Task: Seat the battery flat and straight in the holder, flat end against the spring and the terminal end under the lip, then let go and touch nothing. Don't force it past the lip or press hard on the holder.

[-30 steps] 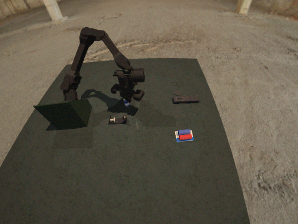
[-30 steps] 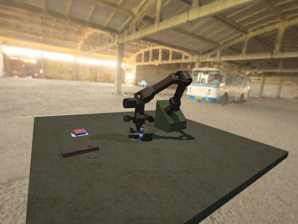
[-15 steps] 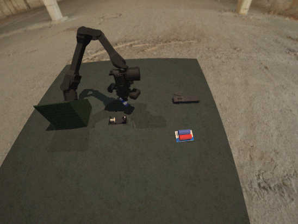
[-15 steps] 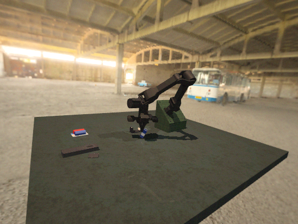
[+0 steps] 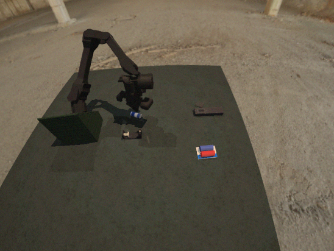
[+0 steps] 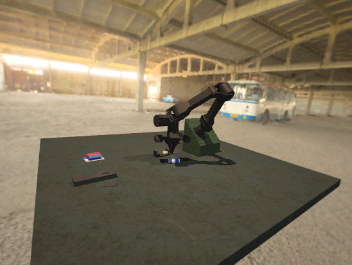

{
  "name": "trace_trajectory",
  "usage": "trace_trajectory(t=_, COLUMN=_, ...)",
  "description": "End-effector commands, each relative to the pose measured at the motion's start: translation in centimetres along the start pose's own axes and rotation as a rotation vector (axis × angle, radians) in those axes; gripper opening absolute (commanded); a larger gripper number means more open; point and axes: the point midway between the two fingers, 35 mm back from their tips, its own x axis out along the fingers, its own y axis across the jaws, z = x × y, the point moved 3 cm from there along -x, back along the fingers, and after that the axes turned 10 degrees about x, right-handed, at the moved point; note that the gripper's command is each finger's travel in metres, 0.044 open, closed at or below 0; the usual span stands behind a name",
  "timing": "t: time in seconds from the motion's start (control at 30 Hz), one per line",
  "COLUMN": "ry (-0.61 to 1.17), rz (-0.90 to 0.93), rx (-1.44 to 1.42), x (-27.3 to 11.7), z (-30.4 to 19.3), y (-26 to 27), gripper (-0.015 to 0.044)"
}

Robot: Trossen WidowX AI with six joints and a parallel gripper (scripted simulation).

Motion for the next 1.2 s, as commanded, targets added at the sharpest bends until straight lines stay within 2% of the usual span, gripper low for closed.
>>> trace_trajectory(t=0.0, ry=-0.007, rz=-0.021, rx=-0.006, x=-2.8, z=0.2, y=-0.4, gripper=0.0000)
trace_trajectory(t=0.17, ry=-0.009, rz=-0.016, rx=-0.004, x=-6.6, z=0.0, y=0.1, gripper=0.0000)
trace_trajectory(t=0.53, ry=-0.015, rz=-0.015, rx=0.000, x=-6.6, z=0.0, y=0.1, gripper=0.0000)
trace_trajectory(t=0.57, ry=-0.015, rz=-0.015, rx=-0.021, x=-6.5, z=0.1, y=0.2, gripper=0.0026)
trace_trajectory(t=0.63, ry=-0.013, rz=-0.017, rx=-0.170, x=-5.9, z=0.0, y=0.3, gripper=0.0079)
trace_trajectory(t=0.83, ry=-0.003, rz=-0.020, rx=-0.857, x=-3.0, z=-0.1, y=1.0, gripper=0.0236)
trace_trajectory(t=0.87, ry=-0.002, rz=-0.020, rx=-0.972, x=-2.5, z=-0.1, y=1.1, gripper=0.0249)
trace_trajectory(t=1.03, ry=0.001, rz=-0.020, rx=-1.524, x=-0.4, z=-0.3, y=1.9, gripper=0.0249)
trace_trajectory(t=1.17, ry=0.001, rz=-0.020, rx=-1.598, x=-0.1, z=-0.4, y=2.0, gripper=0.0249)
